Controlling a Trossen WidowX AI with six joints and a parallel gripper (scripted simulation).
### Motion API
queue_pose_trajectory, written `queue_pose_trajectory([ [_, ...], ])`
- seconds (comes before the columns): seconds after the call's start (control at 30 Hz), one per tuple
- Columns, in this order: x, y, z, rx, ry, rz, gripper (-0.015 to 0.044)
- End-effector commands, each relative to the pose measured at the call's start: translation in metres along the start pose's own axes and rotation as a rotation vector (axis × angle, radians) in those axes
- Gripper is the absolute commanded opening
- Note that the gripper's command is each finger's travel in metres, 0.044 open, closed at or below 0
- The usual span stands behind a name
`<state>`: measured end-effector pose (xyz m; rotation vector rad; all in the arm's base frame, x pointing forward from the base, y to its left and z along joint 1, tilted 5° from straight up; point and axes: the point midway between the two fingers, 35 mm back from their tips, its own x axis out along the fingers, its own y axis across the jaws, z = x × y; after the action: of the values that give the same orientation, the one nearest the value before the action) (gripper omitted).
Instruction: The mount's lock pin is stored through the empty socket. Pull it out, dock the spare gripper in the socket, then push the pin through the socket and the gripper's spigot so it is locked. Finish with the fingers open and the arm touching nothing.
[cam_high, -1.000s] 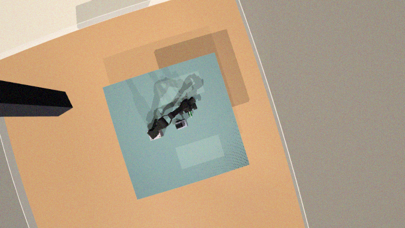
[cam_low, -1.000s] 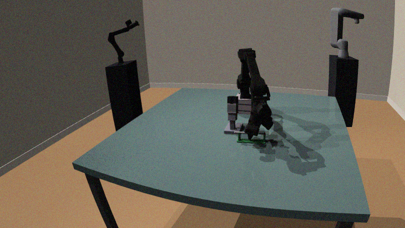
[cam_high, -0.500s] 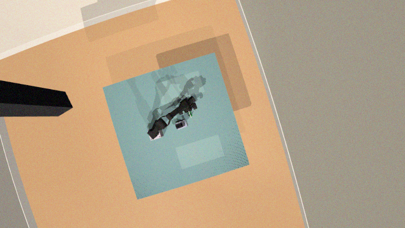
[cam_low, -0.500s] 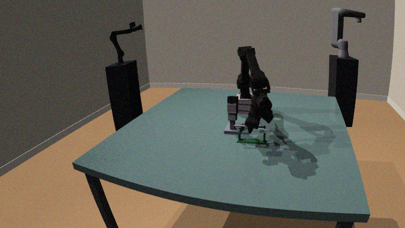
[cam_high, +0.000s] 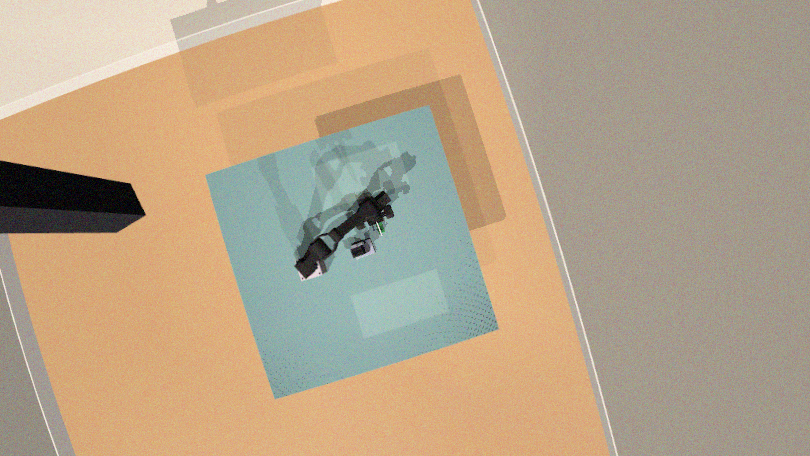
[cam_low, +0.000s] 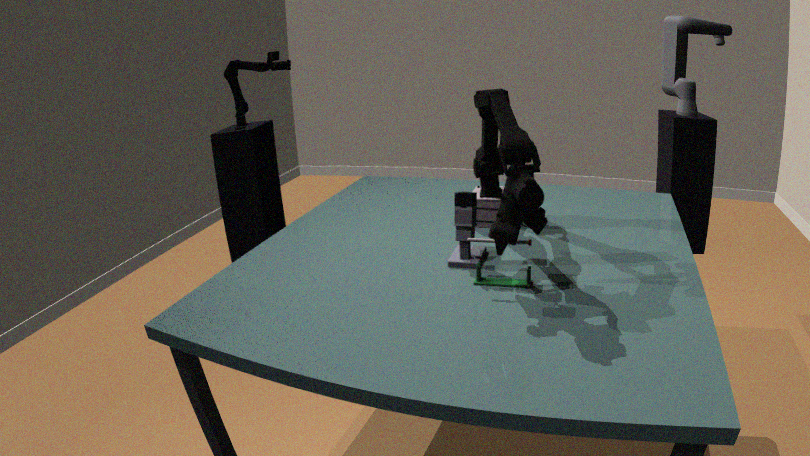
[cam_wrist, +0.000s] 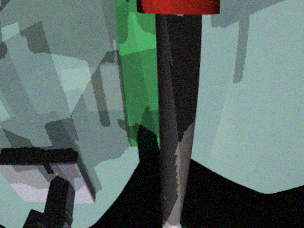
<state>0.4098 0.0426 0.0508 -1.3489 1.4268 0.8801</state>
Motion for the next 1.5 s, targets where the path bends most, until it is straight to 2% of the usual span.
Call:
queue_pose_trajectory([
  [0.0, 0.000, 0.000, 0.000, 0.000, 0.000, -0.001, 0.0000],
  [1.47, -0.020, 0.107, 0.001, 0.009, -0.003, 0.011, 0.0000],
])
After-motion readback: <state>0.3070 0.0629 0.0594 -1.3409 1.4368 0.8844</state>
